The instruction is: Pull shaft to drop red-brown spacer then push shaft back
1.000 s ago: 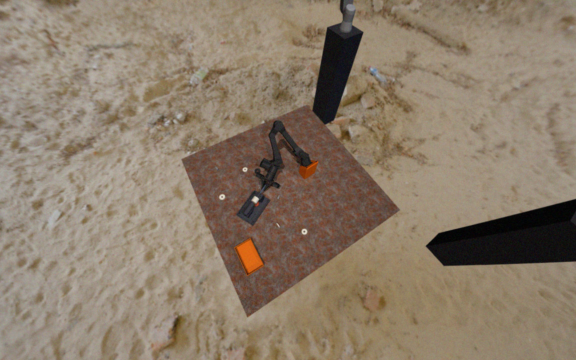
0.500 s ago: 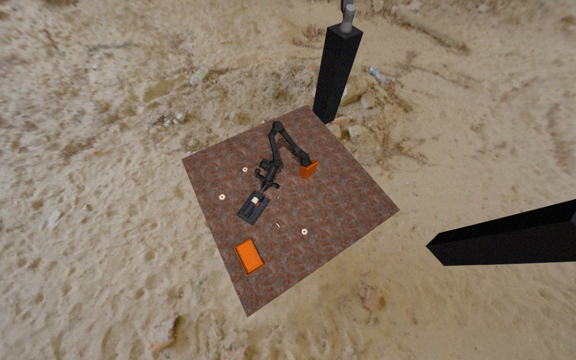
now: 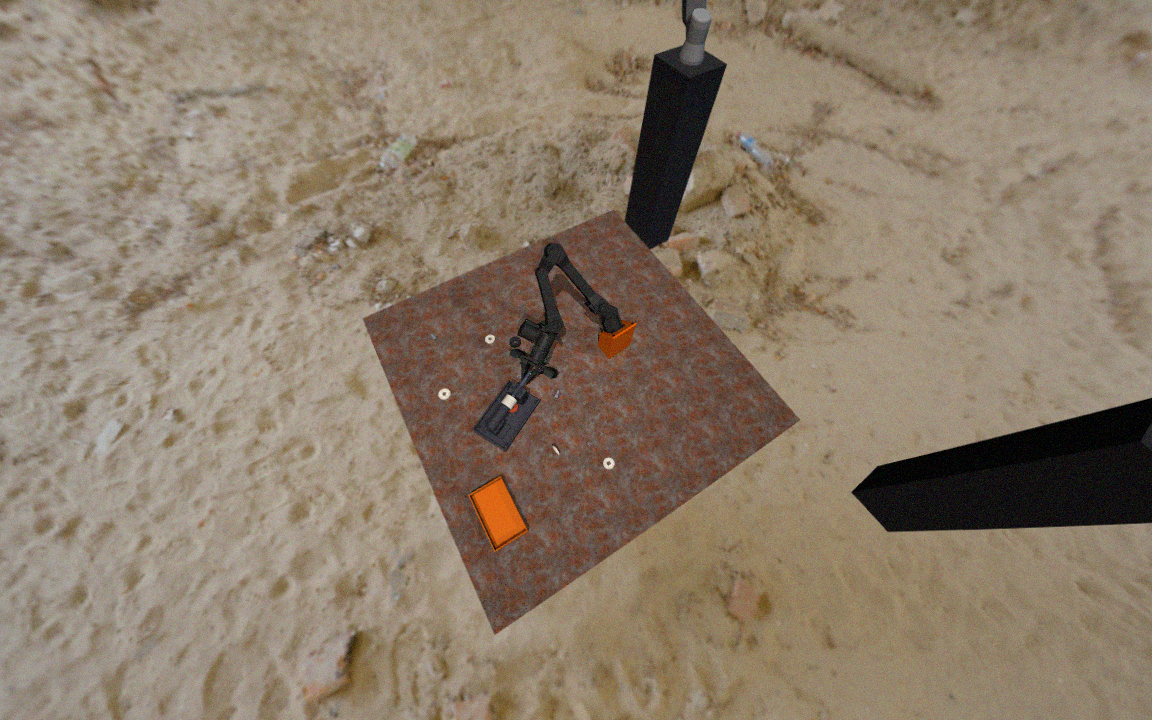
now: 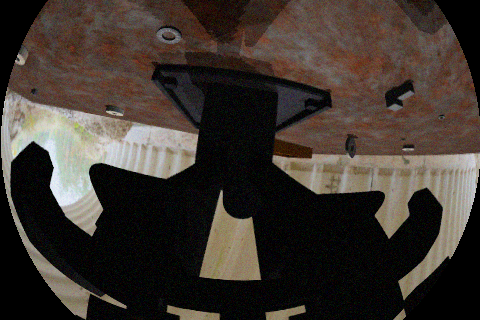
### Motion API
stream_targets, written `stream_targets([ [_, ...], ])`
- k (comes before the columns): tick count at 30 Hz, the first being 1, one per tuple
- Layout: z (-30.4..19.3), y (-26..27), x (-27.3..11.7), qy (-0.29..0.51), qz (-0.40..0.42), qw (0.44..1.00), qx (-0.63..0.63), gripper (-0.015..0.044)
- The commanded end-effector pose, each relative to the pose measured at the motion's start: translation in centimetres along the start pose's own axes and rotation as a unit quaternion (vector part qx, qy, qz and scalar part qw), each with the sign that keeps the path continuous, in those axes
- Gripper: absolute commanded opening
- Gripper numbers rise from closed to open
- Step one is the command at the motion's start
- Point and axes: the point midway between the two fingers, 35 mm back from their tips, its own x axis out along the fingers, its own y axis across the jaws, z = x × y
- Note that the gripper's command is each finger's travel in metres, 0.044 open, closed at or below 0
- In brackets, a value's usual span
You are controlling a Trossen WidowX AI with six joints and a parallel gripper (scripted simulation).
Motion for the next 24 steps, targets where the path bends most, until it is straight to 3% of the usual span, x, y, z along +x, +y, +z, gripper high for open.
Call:
stream_targets([
  [1, -0.23, 0.10, 0.24, 0.002, 0.000, 1.000, 0.002, 0.0000],
  [24, -0.68, 0.12, 0.98, 0.002, 0.000, 1.000, 0.002, 0.0000],
])
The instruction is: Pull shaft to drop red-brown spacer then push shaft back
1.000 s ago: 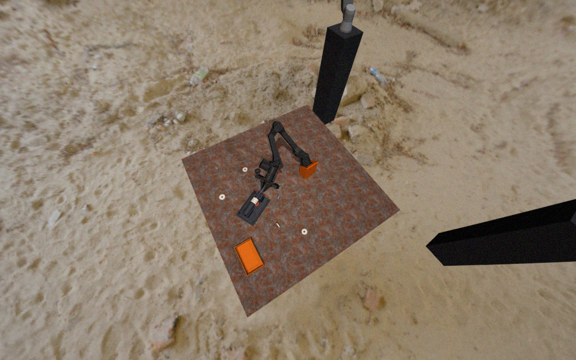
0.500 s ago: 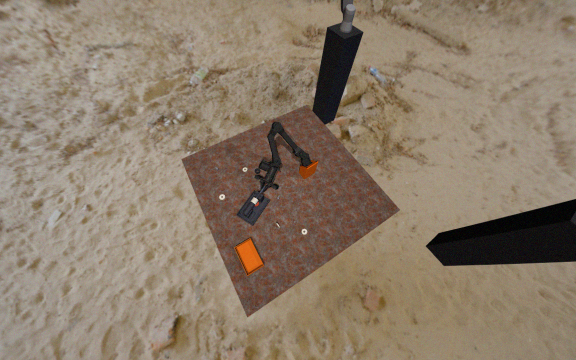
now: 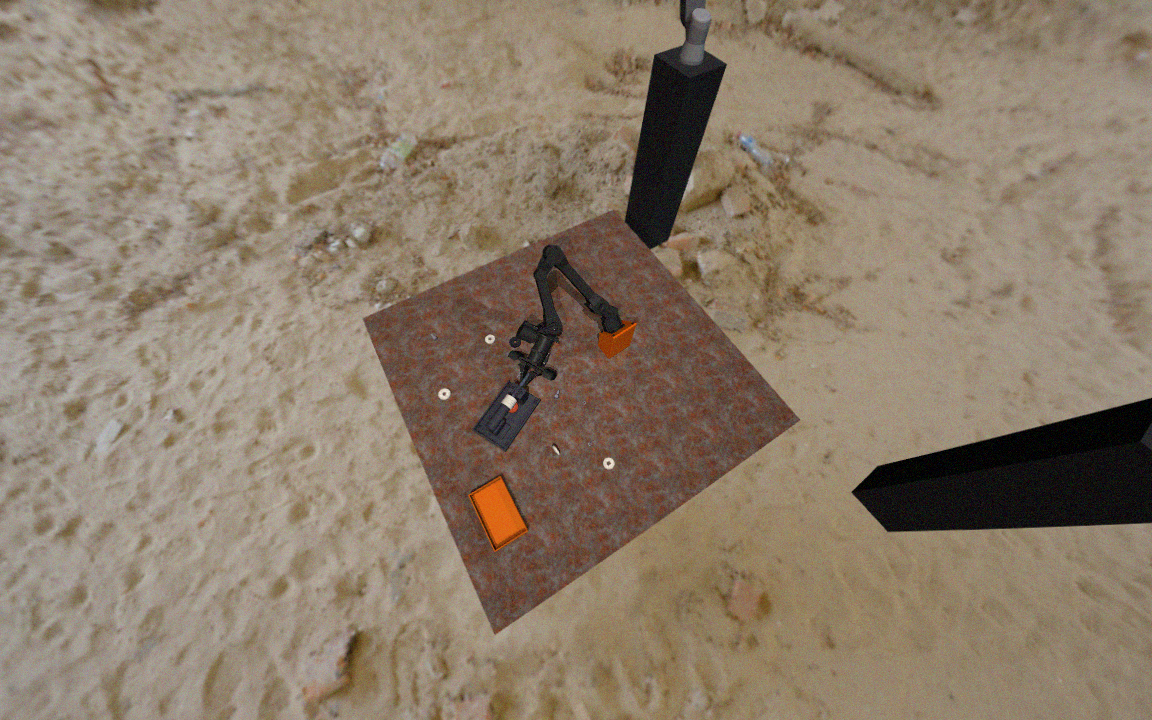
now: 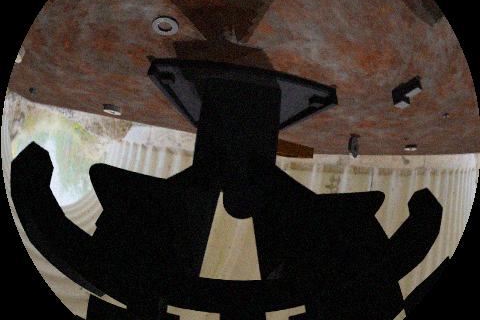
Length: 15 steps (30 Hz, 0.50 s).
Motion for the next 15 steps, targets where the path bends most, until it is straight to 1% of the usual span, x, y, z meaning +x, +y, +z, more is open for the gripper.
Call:
stream_targets([
  [1, -0.23, 0.11, 0.24, 0.002, 0.000, 1.000, 0.002, 0.0000],
  [15, -0.50, 0.12, 0.70, 0.002, 0.000, 1.000, 0.002, 0.0000],
])
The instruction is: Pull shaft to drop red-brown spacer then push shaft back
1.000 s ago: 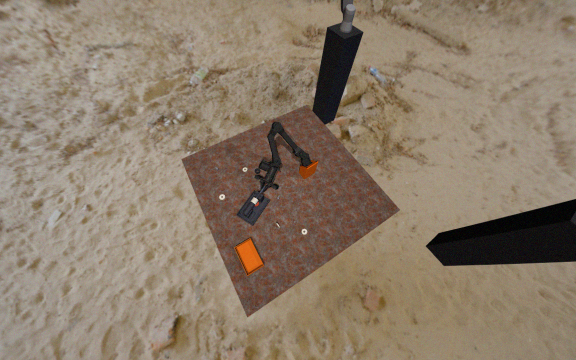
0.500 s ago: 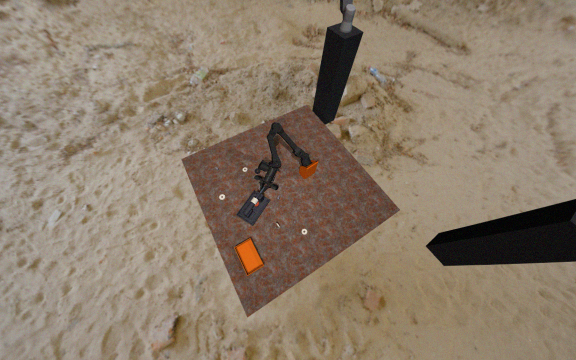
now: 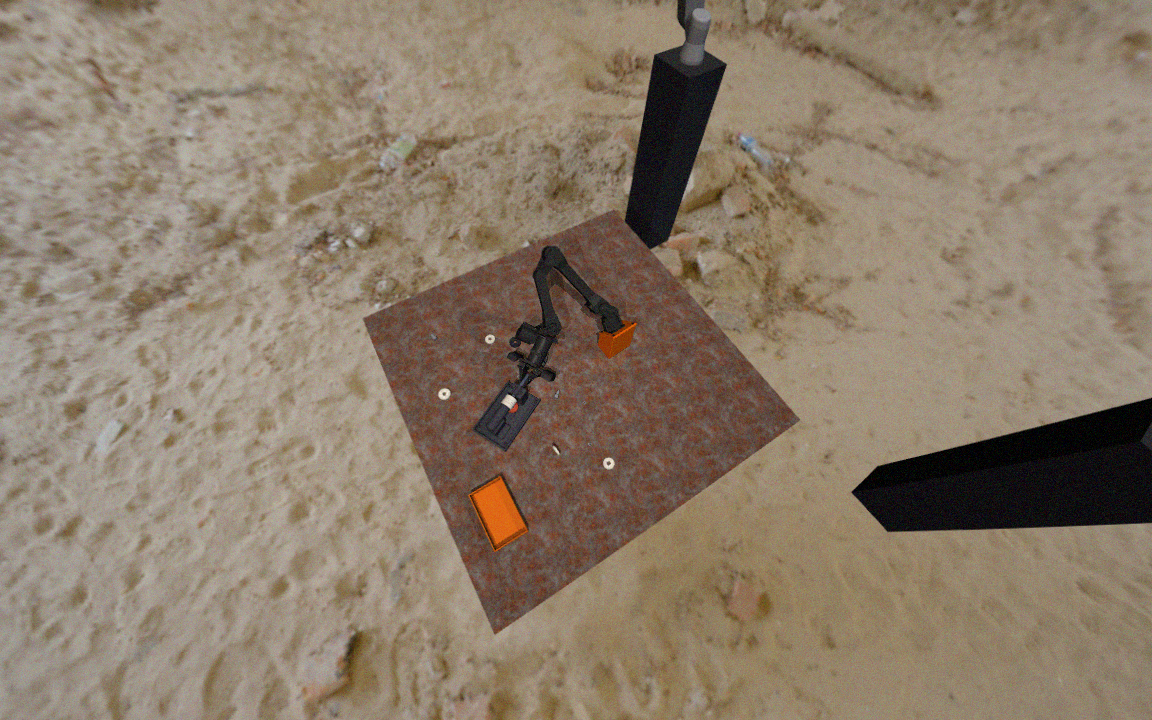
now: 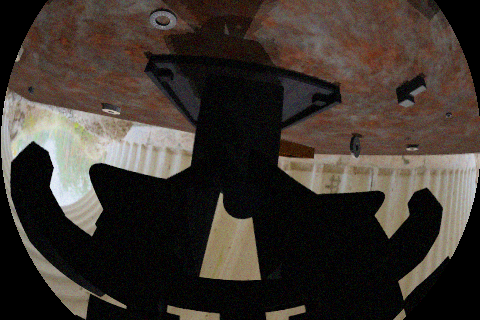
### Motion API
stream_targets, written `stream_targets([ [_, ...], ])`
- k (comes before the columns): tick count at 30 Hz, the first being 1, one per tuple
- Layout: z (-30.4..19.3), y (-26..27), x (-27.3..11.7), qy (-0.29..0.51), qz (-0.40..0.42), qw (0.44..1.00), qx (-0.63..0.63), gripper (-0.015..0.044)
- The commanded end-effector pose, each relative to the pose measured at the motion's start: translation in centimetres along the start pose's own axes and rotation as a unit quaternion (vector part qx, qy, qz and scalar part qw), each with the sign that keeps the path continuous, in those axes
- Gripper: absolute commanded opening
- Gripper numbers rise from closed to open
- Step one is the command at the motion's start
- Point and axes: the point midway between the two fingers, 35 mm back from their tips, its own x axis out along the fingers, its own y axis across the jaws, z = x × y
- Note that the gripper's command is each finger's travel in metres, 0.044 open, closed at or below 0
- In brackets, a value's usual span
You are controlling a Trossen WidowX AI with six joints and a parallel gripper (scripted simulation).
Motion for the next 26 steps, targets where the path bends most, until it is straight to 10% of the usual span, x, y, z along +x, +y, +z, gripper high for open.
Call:
stream_targets([
  [1, -0.24, 0.12, 0.25, 0.002, 0.000, 1.000, 0.002, 0.0000],
  [12, -0.34, 0.14, 0.32, 0.002, 0.000, 1.000, 0.002, 0.0000],
  [26, -0.02, 0.04, -0.38, -0.001, 0.000, 1.000, 0.000, 0.0368],
])
